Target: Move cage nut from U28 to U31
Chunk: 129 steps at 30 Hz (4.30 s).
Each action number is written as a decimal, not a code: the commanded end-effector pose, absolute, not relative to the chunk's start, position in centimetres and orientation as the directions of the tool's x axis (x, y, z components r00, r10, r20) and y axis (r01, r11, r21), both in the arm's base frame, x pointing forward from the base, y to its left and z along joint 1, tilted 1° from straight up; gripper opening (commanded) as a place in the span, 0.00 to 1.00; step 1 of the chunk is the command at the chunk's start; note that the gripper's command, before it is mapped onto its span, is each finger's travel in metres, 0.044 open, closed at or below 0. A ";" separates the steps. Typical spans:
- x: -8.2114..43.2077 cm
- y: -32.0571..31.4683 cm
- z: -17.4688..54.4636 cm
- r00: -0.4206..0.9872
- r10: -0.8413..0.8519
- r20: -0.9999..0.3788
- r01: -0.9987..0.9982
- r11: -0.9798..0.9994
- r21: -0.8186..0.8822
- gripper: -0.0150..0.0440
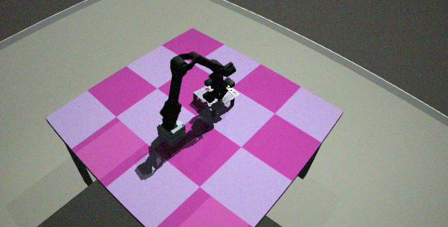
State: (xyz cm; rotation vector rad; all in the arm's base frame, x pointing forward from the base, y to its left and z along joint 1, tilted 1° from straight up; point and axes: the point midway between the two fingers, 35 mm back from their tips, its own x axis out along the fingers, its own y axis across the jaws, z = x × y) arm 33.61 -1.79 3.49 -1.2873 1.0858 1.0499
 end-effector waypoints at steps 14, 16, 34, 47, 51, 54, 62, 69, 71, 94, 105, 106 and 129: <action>33.9 -1.8 3.6 0.171 -0.018 -0.985 -0.985 0.014 -0.171 0.31; 33.9 -1.8 3.6 0.167 -0.018 -0.986 -0.986 0.014 -0.167 0.31; 34.1 -1.8 3.6 0.137 -0.018 -0.990 -0.990 0.014 -0.138 0.31; 34.0 -1.8 3.6 0.154 -0.018 -0.988 -0.988 0.014 -0.154 0.31; 33.9 -1.8 3.5 0.157 -0.018 -0.987 -0.987 0.014 -0.157 0.31; 33.9 -1.8 3.5 0.157 -0.018 -0.987 -0.987 0.014 -0.157 0.31; 33.9 -1.8 3.5 0.157 -0.018 -0.987 -0.987 0.014 -0.157 0.31; 33.9 -1.8 3.5 0.154 -0.018 -0.988 -0.988 0.014 -0.155 0.31; 33.9 -1.8 3.5 0.151 -0.018 -0.988 -0.988 0.014 -0.151 0.31; 34.2 -1.8 3.5 0.115 -0.017 -0.993 -0.993 0.013 -0.115 0.31; 34.2 -1.8 3.5 0.099 -0.017 -0.995 -0.995 0.013 -0.099 0.31; 34.2 -1.8 3.5 0.098 -0.017 -0.995 -0.995 0.013 -0.098 0.31; 34.4 -1.8 3.6 0.061 -0.016 -0.998 -0.998 0.013 -0.061 0.31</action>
